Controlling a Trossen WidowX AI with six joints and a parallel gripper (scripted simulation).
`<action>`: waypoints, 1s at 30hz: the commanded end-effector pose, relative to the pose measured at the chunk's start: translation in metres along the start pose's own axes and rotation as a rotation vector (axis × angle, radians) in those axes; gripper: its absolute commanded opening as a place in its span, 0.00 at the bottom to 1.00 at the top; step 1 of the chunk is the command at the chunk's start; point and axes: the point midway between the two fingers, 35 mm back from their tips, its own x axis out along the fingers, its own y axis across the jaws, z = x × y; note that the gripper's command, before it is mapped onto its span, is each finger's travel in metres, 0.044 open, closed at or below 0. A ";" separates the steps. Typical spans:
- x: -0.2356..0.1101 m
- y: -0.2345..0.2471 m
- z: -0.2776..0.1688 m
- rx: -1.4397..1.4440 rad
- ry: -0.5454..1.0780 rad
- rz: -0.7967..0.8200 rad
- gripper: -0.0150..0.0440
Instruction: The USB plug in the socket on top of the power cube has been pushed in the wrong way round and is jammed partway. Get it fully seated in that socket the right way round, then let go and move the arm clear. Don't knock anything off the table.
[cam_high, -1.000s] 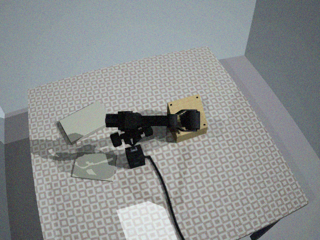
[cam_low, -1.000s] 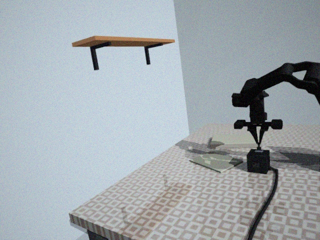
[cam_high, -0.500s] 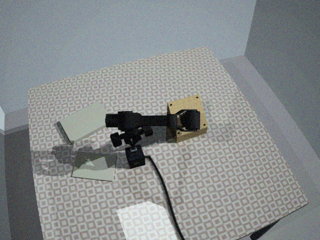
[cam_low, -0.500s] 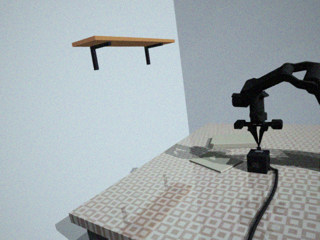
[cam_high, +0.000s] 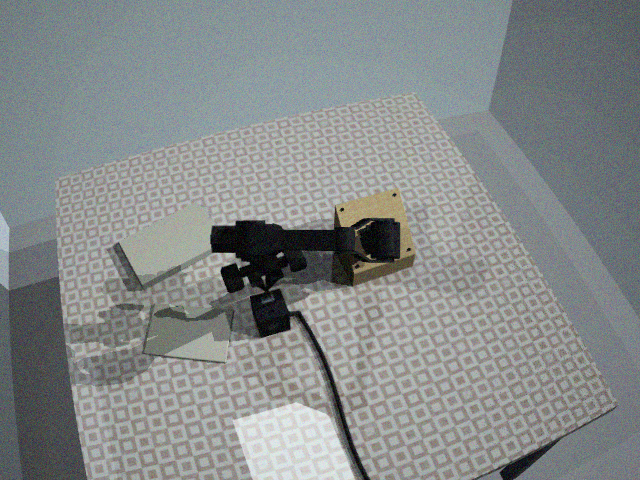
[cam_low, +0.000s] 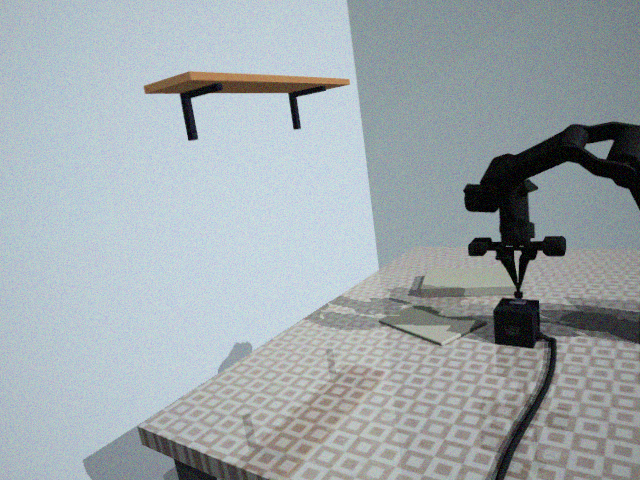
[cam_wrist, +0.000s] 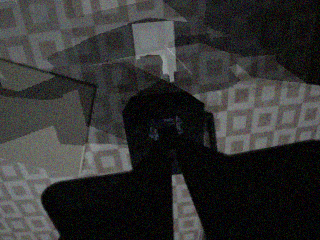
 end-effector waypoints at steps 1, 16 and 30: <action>-0.005 0.001 0.000 -0.005 -0.004 0.006 0.25; -0.015 0.001 0.001 -0.004 -0.005 0.005 0.25; -0.024 0.001 0.001 -0.004 -0.005 0.005 0.25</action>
